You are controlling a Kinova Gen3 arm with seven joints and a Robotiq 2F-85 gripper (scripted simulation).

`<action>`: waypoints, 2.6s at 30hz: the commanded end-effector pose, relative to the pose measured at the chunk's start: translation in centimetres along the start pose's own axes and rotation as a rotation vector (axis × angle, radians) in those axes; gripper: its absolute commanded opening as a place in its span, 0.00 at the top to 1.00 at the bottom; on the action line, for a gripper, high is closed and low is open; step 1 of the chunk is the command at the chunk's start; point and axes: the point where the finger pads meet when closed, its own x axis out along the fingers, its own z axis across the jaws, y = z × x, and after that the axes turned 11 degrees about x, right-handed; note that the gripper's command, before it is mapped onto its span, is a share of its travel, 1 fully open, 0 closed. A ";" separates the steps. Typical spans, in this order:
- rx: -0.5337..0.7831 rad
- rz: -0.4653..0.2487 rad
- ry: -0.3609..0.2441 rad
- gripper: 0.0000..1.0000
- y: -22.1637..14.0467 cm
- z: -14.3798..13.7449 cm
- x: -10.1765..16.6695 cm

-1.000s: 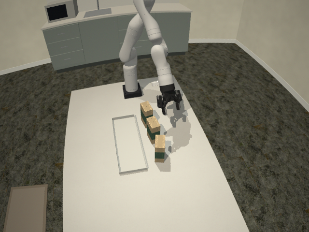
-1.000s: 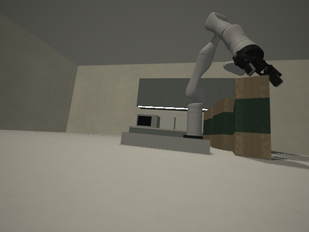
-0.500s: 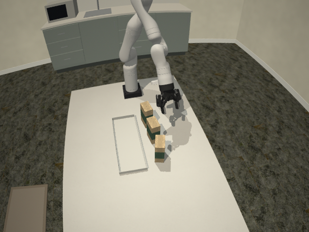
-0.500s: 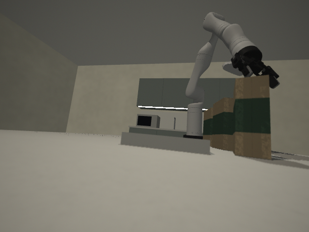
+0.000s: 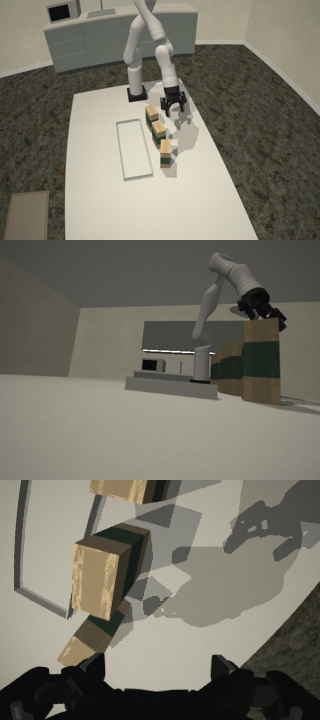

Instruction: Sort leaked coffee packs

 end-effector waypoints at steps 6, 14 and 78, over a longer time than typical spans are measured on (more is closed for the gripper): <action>0.019 0.016 0.003 0.00 0.3 -0.7 -0.4; 0.063 0.105 0.008 0.00 2.5 -1.8 -1.4; 0.267 0.533 0.012 0.17 13.1 -6.5 -6.5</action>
